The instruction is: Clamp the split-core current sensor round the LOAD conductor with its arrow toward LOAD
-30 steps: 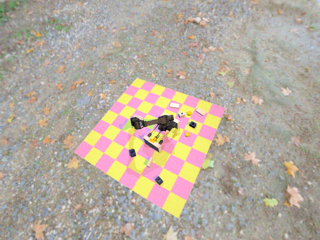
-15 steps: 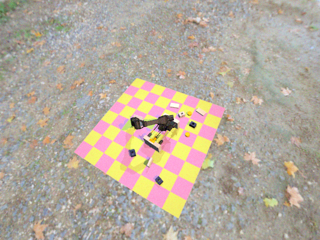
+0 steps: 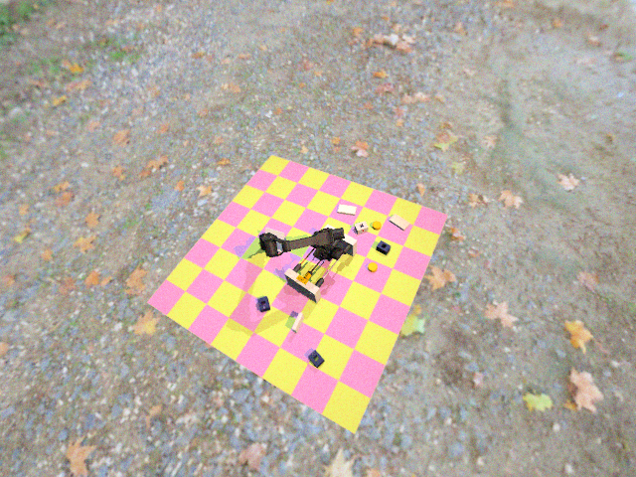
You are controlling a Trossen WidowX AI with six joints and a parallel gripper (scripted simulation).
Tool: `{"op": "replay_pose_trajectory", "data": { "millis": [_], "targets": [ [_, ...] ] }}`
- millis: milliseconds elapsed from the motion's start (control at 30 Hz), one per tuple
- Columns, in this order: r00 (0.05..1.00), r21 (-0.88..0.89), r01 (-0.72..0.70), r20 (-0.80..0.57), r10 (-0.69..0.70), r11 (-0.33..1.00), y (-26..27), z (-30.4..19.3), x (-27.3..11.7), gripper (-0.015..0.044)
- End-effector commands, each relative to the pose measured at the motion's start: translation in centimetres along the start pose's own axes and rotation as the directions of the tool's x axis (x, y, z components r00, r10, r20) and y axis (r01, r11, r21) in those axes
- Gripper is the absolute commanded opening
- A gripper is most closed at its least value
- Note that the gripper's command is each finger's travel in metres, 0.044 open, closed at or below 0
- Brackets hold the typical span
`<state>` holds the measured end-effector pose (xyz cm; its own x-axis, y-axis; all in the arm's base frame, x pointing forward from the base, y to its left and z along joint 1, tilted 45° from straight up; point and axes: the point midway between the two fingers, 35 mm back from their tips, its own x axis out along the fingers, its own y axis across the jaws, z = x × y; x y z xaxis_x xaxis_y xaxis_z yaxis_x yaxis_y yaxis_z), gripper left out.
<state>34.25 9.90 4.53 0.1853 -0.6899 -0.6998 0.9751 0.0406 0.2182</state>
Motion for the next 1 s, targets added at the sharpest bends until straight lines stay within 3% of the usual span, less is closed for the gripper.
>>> {"op": "replay_pose_trajectory", "data": {
  "millis": [0,967],
  "targets": [
    [1.0,0.0,0.0,0.0,0.0,1.0,0.0,0.0,0.0,0.0],
    [1.0,-0.006,0.002,0.002,-0.002,1.0,-0.66,0.01,0.02,0.0]
  ]
}}
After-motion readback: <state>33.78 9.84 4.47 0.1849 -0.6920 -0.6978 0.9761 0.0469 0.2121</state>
